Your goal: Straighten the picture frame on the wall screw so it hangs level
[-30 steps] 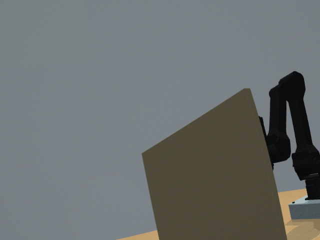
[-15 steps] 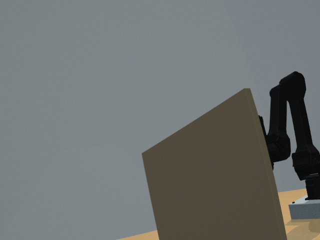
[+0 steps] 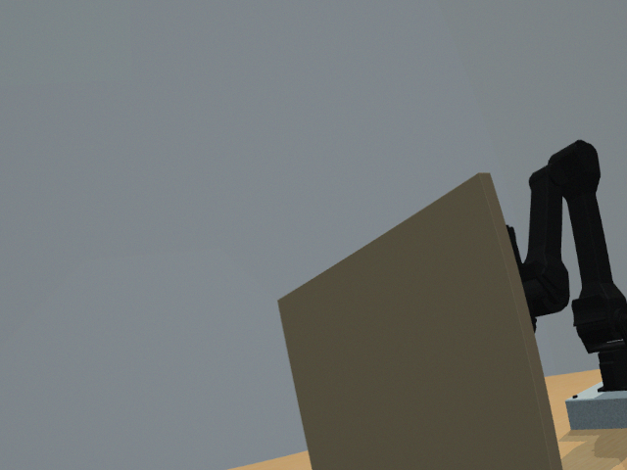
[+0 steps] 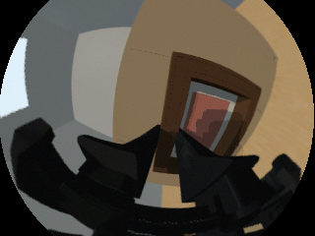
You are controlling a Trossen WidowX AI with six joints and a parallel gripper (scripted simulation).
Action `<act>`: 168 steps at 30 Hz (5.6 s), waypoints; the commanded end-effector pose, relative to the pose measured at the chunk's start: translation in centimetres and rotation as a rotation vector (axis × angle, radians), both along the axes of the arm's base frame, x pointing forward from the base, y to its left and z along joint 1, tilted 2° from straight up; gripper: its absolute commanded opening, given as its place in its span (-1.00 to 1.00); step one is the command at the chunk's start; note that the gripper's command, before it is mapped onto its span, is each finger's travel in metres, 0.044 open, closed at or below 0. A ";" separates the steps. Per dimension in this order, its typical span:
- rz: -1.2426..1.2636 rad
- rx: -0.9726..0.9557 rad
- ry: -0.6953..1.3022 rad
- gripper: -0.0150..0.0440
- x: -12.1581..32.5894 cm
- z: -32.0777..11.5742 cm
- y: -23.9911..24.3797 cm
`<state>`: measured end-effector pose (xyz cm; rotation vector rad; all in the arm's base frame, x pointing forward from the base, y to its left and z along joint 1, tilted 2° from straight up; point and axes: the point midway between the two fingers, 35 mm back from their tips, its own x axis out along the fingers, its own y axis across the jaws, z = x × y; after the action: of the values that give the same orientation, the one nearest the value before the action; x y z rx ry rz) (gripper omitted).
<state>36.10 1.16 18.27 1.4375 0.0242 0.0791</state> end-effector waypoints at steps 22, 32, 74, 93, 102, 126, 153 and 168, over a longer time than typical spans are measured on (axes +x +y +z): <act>-0.002 0.004 -0.008 -0.49 0.0 0.6 0.0; -0.002 0.004 -0.008 -0.49 0.0 0.7 0.0; -0.002 0.004 -0.008 -0.49 0.0 0.7 -0.3; -0.002 0.003 -0.008 -0.49 0.0 0.7 -0.7; -0.002 0.003 -0.008 -0.49 0.0 0.6 -0.6; -0.002 0.003 -0.008 -0.49 0.1 -0.1 -0.8; -0.002 0.056 -0.003 -0.49 0.1 -0.2 -0.8; 0.001 0.135 0.002 -0.49 0.1 -0.2 -0.8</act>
<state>36.16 0.34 18.13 1.5558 0.0201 0.0804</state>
